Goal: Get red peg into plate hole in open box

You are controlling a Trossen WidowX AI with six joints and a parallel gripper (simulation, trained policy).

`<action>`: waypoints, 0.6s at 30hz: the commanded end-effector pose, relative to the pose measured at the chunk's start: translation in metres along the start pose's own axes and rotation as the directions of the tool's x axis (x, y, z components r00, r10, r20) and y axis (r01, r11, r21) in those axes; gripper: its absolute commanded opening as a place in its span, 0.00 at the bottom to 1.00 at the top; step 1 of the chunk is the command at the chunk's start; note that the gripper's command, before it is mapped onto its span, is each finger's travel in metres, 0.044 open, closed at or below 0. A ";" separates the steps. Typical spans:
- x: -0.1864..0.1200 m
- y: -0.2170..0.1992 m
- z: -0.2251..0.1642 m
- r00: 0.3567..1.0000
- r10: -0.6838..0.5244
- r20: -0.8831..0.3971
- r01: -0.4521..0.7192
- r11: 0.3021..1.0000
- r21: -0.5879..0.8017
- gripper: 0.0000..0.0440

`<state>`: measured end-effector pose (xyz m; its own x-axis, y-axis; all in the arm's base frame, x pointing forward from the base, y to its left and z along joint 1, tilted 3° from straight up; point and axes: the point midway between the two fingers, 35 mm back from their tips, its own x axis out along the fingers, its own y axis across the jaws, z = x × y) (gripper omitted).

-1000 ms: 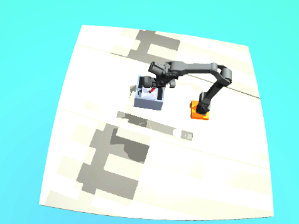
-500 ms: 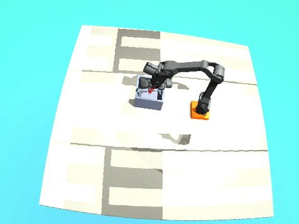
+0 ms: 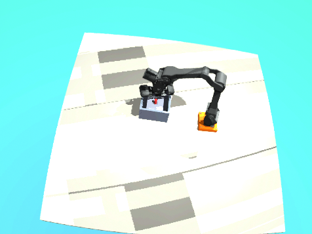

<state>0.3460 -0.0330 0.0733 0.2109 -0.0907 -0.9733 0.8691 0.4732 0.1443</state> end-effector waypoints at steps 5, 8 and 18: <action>0.003 0.009 0.015 1.000 -0.004 -0.007 0.004 1.000 -0.006 0.36; 0.004 0.010 0.022 1.000 -0.009 -0.011 0.009 1.000 -0.005 0.35; 0.005 0.012 0.047 0.999 -0.024 -0.021 0.024 1.000 0.007 0.31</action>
<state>0.3694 -0.0559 0.0740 0.1588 -0.0575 -0.9856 0.8761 0.4684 0.1138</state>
